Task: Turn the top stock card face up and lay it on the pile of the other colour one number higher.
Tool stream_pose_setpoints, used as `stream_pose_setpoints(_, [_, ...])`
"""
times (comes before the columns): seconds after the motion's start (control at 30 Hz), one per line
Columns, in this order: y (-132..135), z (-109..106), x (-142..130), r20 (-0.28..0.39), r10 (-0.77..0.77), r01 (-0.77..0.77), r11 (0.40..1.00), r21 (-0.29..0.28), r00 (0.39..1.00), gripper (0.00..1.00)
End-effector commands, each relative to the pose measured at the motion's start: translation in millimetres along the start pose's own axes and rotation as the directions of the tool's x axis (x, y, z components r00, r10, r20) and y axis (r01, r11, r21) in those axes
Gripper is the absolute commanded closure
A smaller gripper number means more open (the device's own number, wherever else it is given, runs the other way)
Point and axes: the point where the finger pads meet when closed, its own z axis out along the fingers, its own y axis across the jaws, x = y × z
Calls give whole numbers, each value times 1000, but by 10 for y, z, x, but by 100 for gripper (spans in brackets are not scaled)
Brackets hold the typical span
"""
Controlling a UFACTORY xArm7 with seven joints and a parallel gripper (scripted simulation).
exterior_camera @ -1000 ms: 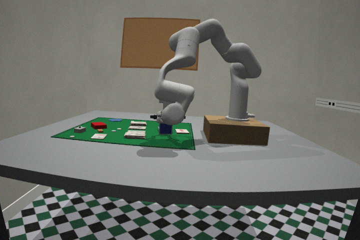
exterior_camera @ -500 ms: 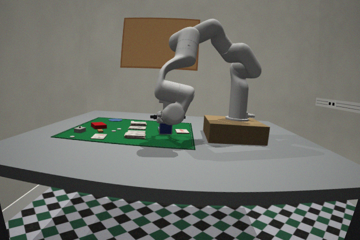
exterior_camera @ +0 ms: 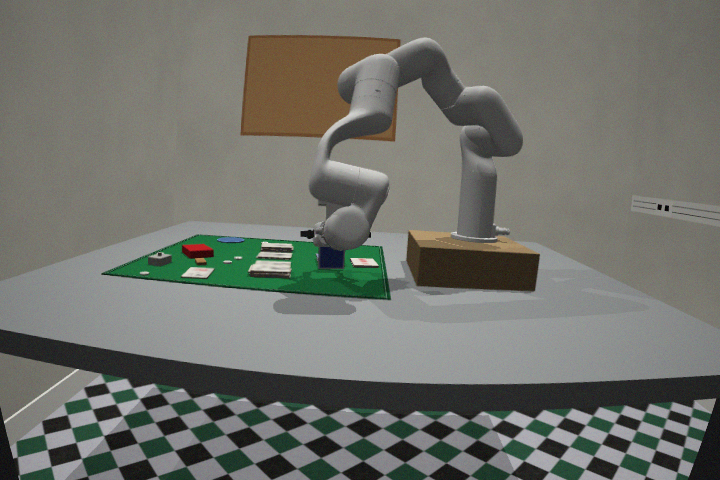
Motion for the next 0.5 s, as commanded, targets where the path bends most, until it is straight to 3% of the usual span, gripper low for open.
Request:
stream_pose_setpoints(0.0, [-9, -17, 5, 1, 3, -3, 1000, 1, 1000, 26])
stream_pose_setpoints(0.47, [-10, -73, -23, 1, 3, -3, 1000, 1, 1000, 26])
